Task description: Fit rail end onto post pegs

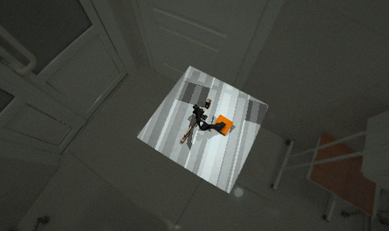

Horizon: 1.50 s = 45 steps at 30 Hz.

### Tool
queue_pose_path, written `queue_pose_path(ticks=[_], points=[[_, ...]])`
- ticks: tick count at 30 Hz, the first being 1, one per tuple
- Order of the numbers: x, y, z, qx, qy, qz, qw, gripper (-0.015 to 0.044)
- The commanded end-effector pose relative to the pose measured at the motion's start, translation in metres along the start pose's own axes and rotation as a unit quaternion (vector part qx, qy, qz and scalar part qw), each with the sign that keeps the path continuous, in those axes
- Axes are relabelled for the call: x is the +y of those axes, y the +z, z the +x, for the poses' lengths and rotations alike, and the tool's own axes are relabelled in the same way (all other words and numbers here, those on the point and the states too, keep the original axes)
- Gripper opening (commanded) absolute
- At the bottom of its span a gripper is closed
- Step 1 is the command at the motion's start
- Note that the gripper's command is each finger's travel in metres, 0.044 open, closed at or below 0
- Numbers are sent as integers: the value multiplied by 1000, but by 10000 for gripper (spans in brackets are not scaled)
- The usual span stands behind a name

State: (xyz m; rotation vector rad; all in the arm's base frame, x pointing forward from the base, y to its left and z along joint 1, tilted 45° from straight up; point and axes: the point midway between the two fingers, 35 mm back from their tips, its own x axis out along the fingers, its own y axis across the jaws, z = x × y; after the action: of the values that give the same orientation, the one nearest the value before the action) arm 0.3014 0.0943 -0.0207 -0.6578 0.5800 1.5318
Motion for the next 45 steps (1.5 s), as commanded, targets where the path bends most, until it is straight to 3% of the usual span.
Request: queue_pose_path(ticks=[1,2,45], points=[[0,0,0,-2,0,1,1000,19],[0,0,0,-2,0,1,1000,0],[-5,0,-16,-1,-1,1,1000,0]])
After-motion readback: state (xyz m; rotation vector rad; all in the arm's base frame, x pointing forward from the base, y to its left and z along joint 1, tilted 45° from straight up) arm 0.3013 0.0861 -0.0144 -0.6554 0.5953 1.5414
